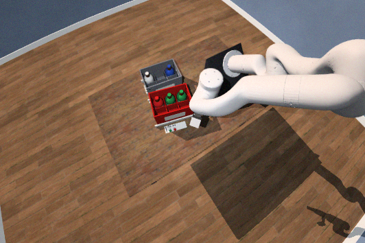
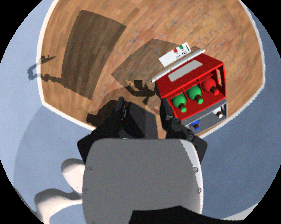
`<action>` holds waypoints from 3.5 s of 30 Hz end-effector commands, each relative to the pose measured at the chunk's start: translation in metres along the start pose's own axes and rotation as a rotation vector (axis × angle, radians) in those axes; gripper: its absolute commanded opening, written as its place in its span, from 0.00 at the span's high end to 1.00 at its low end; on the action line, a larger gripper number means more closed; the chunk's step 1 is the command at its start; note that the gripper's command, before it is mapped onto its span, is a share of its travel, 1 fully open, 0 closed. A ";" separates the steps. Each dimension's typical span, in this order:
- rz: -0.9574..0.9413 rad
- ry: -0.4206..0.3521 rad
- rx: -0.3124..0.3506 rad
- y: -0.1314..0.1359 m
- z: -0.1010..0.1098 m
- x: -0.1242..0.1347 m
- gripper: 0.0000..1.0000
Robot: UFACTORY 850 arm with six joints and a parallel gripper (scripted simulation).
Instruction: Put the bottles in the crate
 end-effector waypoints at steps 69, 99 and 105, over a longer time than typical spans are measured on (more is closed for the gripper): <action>0.000 0.000 0.002 -0.131 0.041 -0.014 0.35; 0.000 0.000 0.002 -0.131 0.041 -0.014 0.35; 0.000 0.000 0.002 -0.131 0.041 -0.014 0.35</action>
Point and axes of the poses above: the point where the finger pads meet when closed, its own z axis back along the fingers, its own y axis across the jaws, x = y × z, the point moved 6 cm from there along z, back along the fingers, and after that the axes turned 4 degrees about -z, right-handed, at the moved point
